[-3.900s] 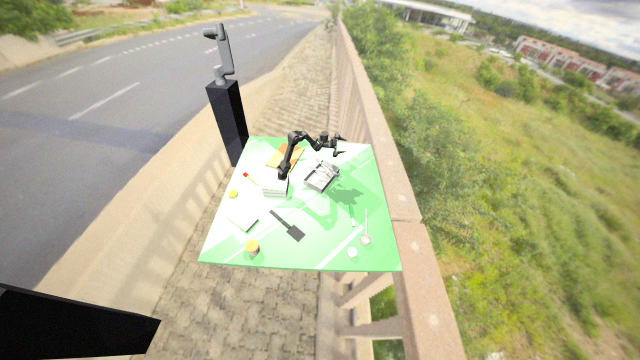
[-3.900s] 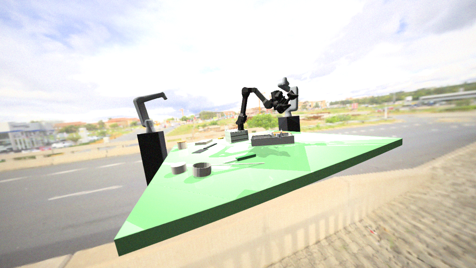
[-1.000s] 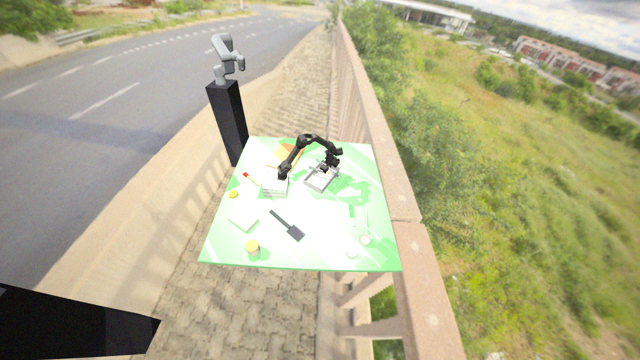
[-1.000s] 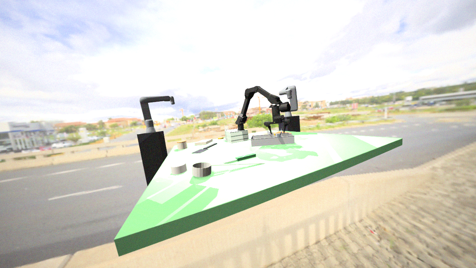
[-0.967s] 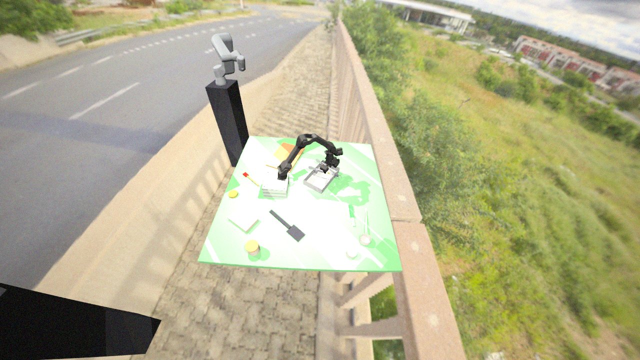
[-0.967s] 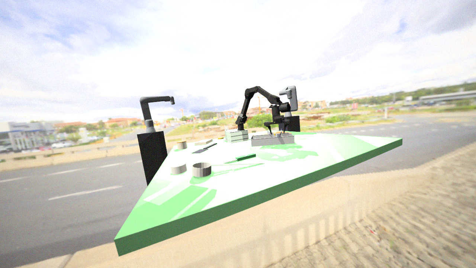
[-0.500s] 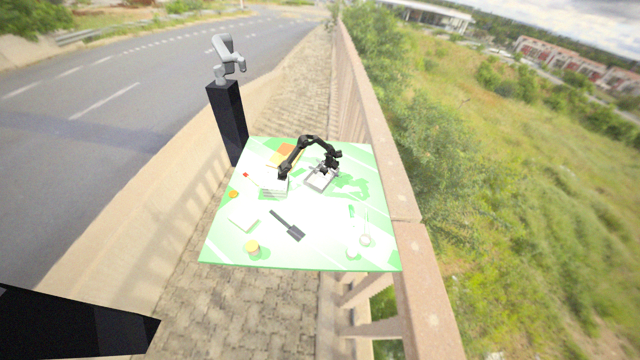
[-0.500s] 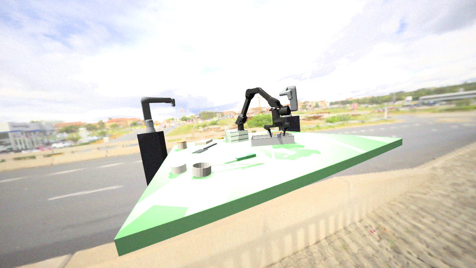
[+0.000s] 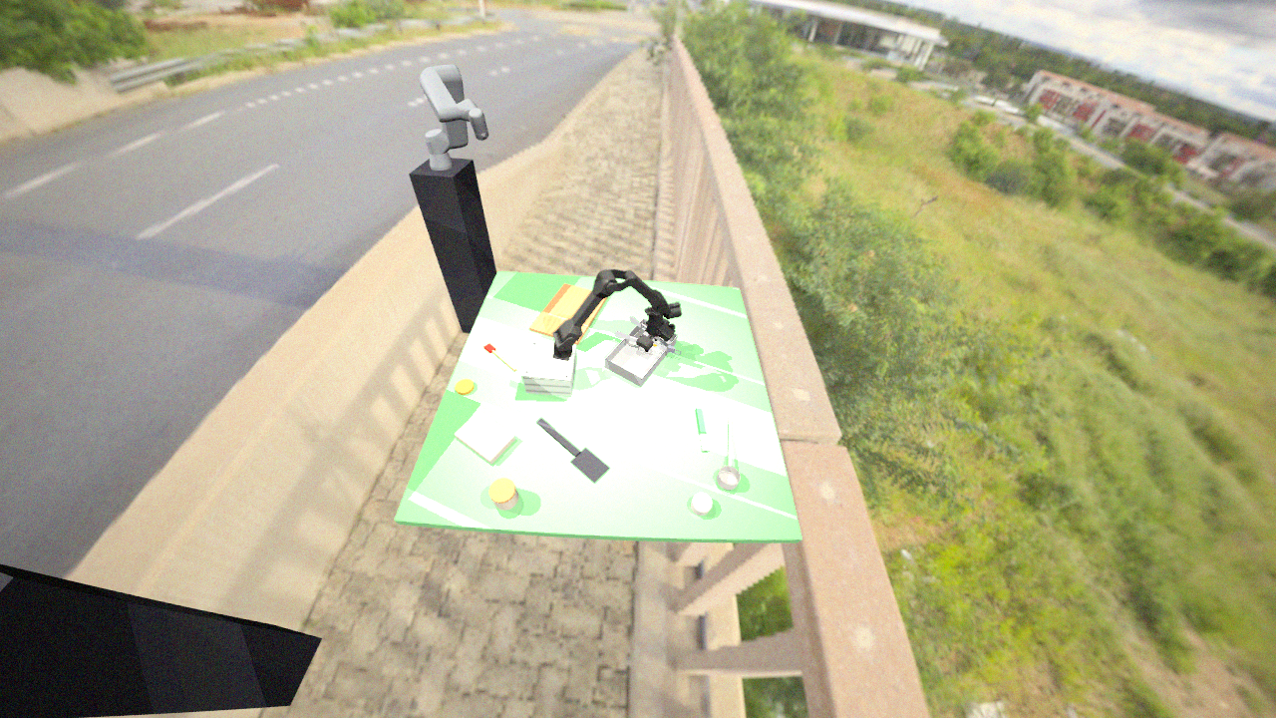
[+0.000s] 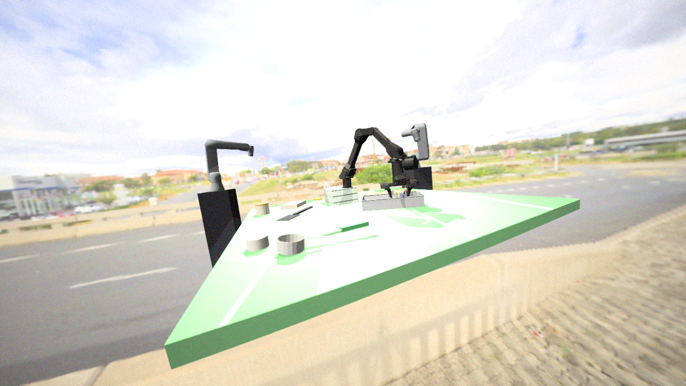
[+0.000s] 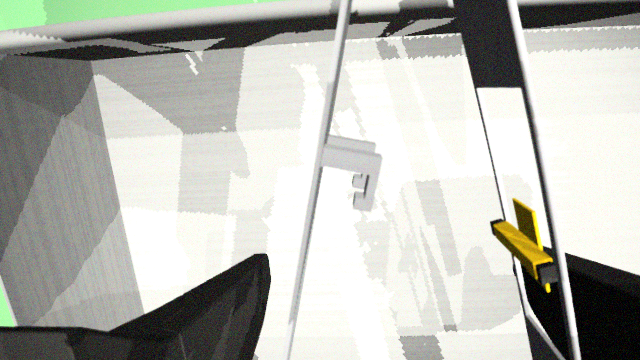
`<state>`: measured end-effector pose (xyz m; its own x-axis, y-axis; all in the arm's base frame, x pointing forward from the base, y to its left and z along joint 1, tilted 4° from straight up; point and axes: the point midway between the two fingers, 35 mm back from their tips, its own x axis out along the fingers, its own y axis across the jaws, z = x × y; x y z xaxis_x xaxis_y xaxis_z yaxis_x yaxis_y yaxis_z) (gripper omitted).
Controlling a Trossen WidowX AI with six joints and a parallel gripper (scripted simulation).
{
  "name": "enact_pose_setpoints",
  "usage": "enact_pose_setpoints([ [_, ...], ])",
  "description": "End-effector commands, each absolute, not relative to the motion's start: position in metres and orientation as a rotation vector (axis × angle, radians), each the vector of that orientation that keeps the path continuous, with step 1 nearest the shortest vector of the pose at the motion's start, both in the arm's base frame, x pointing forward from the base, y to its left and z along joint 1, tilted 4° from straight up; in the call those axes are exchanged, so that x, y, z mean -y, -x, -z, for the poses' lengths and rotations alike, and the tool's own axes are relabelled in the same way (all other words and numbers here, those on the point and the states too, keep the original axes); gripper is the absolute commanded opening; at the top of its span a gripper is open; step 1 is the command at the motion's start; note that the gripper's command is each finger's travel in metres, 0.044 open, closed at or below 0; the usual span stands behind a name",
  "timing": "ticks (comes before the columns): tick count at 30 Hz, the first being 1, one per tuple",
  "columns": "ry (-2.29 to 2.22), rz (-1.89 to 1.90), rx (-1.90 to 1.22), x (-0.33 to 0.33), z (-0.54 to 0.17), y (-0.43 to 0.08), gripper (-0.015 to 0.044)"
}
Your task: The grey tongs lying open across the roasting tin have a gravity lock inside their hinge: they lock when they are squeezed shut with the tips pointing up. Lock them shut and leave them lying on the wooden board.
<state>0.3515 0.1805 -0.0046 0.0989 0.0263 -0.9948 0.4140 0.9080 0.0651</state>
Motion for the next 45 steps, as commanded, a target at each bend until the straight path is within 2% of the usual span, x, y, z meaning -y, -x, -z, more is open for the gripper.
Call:
enact_pose_setpoints([
  [1,-0.370,0.296,-1.451,-0.1808,0.0037,-0.3519,0.0341],
  [45,-0.370,0.296,-1.451,-0.1808,0.0037,-0.3519,0.0048],
])
